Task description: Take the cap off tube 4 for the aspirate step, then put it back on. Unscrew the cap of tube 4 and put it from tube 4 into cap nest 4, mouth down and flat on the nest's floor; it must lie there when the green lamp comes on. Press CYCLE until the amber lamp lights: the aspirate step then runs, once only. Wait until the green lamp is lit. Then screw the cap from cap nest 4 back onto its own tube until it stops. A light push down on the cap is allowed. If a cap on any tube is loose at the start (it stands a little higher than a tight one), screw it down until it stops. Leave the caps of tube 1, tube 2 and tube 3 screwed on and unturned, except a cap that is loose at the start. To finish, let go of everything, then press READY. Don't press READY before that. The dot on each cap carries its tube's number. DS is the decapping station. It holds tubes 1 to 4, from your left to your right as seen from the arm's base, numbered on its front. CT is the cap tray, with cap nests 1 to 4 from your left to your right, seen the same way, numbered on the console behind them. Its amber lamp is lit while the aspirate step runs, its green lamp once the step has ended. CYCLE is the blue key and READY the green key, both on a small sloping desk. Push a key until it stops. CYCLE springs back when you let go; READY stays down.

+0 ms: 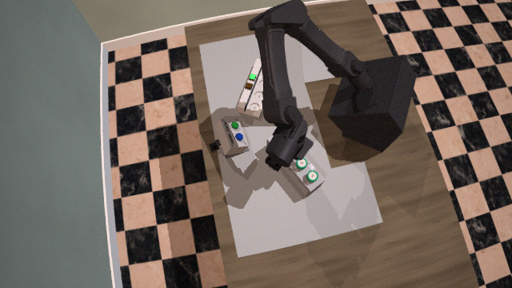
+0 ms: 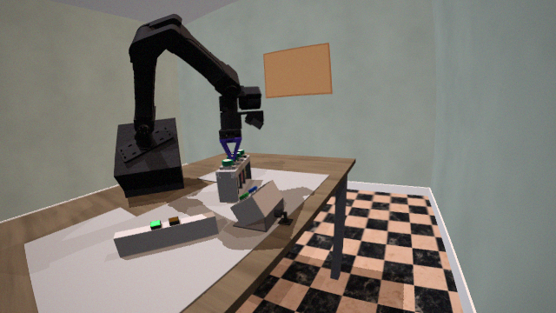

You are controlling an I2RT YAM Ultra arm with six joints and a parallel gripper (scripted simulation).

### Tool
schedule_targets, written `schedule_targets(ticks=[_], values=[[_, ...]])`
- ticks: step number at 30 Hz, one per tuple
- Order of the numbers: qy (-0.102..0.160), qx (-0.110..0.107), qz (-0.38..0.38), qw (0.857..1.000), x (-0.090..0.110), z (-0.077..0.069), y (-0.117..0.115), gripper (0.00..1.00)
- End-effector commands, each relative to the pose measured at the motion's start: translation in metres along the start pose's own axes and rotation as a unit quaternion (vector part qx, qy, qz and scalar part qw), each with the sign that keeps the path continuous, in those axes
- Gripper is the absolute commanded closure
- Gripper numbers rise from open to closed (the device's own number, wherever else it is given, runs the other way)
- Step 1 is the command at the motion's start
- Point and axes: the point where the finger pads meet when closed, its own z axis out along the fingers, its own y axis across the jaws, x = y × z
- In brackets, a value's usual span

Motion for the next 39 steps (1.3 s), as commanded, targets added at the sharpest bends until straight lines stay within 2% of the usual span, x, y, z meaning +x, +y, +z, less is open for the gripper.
schedule_targets(ticks=[1, 4, 5, 17, 19, 22, 25, 28, 29, 30, 31, 33, 34, 35, 36, 38, 39], values=[[-0.007, -0.003, 0.049, 0.999, -0.0034, -0.002, 0.0011, 1.0], [-0.007, -0.003, 0.049, 0.999, -0.0034, -0.002, 0.0011, 1.0], [-0.007, -0.003, 0.049, 0.999, -0.0034, -0.002, 0.0011, 0.51], [-0.007, -0.003, 0.049, 0.999, -0.0034, -0.002, 0.0011, 0.51], [-0.007, -0.002, -0.034, 0.999, -0.0033, -0.0031, 0.0011, 0.51], [-0.007, -0.001, -0.154, 0.988, -0.0033, -0.0034, 0.0011, 0.51], [-0.007, -0.001, -0.158, 0.987, -0.0033, -0.0035, 0.0012, 0.51], [-0.007, 0.0, -0.276, 0.961, -0.0033, -0.0034, 0.0012, 0.51], [-0.007, 0.0, -0.28, 0.96, -0.0033, -0.0035, 0.0012, 0.51], [-0.008, 0.0, -0.32, 0.947, -0.0033, -0.0034, 0.0012, 0.51], [-0.008, 0.0, -0.32, 0.947, -0.0033, -0.0035, 0.0012, 0.51], [-0.007, 0.001, -0.39, 0.921, -0.0033, -0.0034, 0.0012, 0.51], [-0.007, 0.001, -0.398, 0.917, -0.0033, -0.0035, 0.0012, 0.51], [-0.007, 0.001, -0.436, 0.9, -0.0032, -0.0034, 0.0011, 0.51], [-0.007, 0.001, -0.436, 0.9, -0.003, -0.0035, 0.0011, 0.51], [-0.007, 0.001, -0.5, 0.866, -0.0027, -0.0034, 0.001, 0.51], [-0.007, 0.001, -0.509, 0.861, -0.0025, -0.0035, 0.001, 0.51]])
